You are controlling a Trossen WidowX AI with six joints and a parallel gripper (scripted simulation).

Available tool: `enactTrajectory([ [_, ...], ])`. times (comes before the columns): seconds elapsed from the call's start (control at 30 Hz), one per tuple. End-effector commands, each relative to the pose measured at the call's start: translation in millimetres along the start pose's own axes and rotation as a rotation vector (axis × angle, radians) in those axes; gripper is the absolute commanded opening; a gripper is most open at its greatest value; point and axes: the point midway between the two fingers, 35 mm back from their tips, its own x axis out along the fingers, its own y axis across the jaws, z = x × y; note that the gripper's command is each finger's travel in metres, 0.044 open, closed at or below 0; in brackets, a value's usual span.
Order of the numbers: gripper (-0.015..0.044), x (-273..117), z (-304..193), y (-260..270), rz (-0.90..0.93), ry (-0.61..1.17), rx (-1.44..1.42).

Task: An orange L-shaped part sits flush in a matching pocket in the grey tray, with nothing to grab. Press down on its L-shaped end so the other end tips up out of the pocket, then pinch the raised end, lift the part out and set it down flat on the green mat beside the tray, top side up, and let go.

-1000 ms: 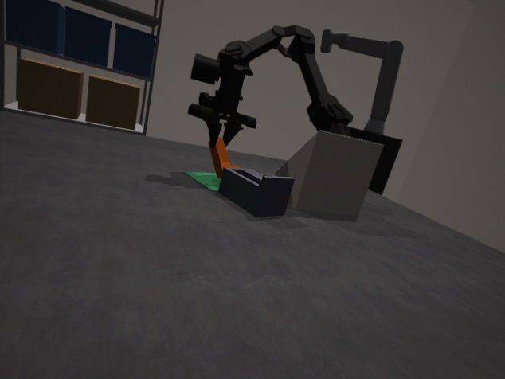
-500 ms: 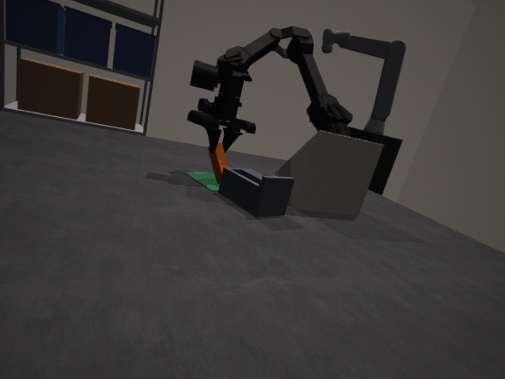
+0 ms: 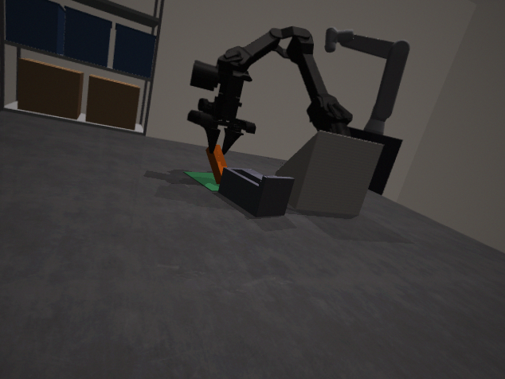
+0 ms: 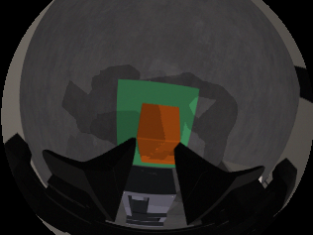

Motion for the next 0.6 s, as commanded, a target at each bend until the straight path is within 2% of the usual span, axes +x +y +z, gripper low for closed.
enactTrajectory([
  [0.0, 0.0263, -2.7, -0.1, 0.4, 0.000, 0.001, 0.000],
  [0.17, 0.0394, -49.0, -0.9, 4.4, 0.003, 0.009, -0.002],
  [0.27, 0.0400, -84.7, -0.7, 1.1, 0.003, 0.007, -0.003],
  [0.57, 0.0400, -83.3, -1.3, 5.0, 0.019, 0.007, -0.005],
])
